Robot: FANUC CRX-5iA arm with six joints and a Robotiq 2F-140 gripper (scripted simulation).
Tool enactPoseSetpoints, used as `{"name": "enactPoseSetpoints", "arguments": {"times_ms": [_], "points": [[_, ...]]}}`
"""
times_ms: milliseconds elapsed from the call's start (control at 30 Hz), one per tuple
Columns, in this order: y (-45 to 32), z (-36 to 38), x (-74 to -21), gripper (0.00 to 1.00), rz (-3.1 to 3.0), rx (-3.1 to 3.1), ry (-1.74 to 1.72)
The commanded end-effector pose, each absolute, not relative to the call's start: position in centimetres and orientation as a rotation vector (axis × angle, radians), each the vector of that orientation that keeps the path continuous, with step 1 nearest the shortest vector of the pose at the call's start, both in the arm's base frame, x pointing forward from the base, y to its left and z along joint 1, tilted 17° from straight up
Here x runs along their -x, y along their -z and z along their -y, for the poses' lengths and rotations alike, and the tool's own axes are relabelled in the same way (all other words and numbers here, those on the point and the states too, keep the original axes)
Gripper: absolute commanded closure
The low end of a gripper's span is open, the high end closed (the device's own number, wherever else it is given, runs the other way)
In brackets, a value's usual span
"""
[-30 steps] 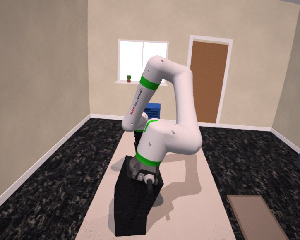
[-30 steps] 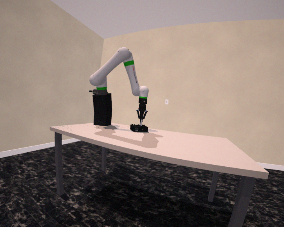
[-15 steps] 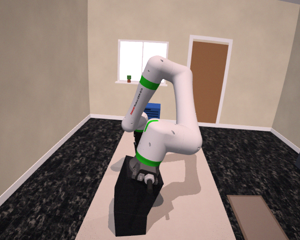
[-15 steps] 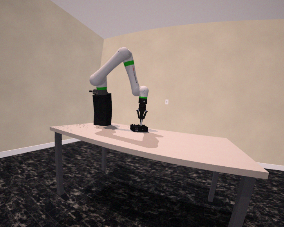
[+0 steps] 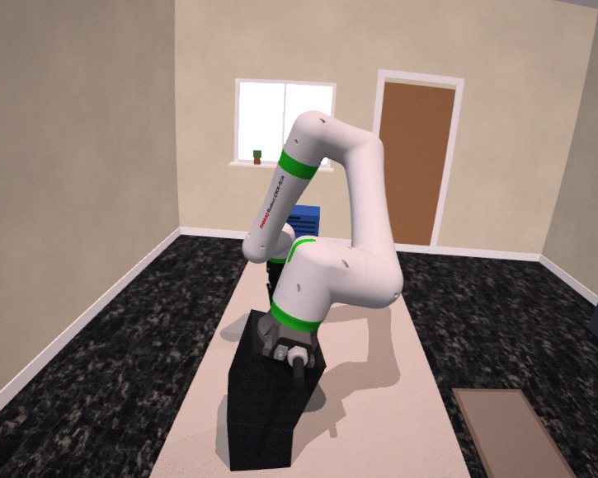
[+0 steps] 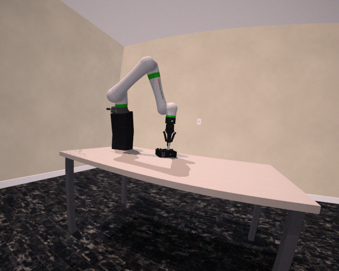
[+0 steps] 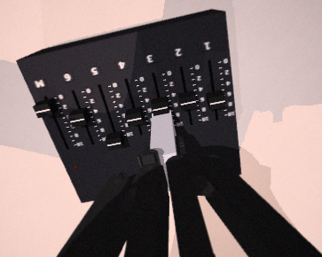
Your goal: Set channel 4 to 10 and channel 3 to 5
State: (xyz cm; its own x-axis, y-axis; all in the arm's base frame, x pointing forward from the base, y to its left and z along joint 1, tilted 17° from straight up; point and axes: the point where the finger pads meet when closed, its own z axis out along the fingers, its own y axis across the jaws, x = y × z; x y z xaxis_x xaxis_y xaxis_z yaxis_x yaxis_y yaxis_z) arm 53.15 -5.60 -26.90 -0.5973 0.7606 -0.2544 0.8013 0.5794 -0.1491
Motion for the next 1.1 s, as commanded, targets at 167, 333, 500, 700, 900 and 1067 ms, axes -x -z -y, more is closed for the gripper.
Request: {"name": "enactPoseSetpoints", "arguments": {"times_ms": [167, 333, 500, 700, 900, 1067], "points": [[26.9, 5.6, -53.2, 1.0, -2.644, -1.319, 0.373], [26.8, 5.9, -53.4, 1.0, -2.644, -1.319, 0.373], [26.8, 6.0, -53.5, 1.0, -2.644, -1.319, 0.373], [26.7, 6.0, -53.5, 1.0, -2.644, -1.319, 0.373], [26.2, 5.9, -53.5, 1.0, -2.644, -1.319, 0.373], [25.5, 5.7, -53.5, 1.0, -2.644, -1.319, 0.373]]}}
